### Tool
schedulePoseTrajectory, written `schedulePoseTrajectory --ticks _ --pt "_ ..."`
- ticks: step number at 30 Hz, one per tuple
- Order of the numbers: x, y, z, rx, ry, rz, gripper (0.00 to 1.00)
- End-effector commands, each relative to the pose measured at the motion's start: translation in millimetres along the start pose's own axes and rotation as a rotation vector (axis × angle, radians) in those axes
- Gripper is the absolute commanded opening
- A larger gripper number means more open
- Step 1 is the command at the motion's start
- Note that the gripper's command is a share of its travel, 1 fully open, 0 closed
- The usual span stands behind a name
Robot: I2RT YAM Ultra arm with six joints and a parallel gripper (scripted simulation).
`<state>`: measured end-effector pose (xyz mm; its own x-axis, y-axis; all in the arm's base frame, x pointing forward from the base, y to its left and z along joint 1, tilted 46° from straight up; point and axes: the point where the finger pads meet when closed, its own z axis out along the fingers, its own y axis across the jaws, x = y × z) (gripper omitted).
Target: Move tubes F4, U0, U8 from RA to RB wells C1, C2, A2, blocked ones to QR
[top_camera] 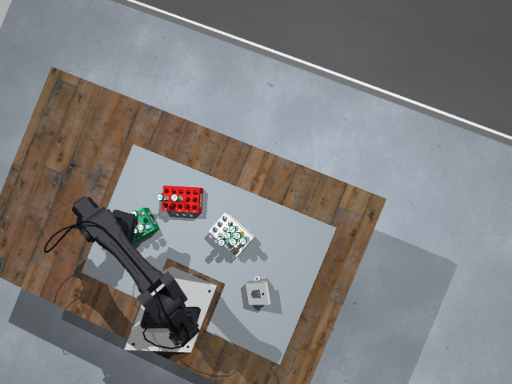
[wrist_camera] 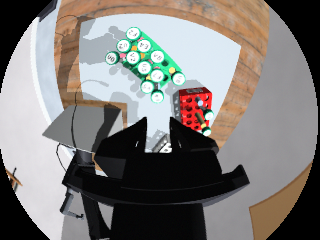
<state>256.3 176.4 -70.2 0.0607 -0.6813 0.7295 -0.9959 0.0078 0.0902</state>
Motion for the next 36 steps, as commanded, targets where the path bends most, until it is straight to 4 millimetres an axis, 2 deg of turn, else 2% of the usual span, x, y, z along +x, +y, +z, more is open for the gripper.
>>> schedulePoseTrajectory --ticks 1,3,16,17,18,26,30,36 --pt "-15 8 -13 0.001 -0.023 0.011 0.30" --pt "-10 5 -24 0.018 -0.052 0.026 0.30" --pt "1 -3 -21 0.017 -0.047 0.021 0.30" --pt "2 -4 -19 0.016 -0.045 0.023 0.30" --pt "3 -1 -7 0.010 -0.031 0.019 0.30" --pt "-1 2 1 0.022 -0.031 0.006 0.30" --pt "2 -3 13 0.011 -0.030 0.019 0.30" --pt "-5 2 33 0.001 -0.002 -0.005 0.30"
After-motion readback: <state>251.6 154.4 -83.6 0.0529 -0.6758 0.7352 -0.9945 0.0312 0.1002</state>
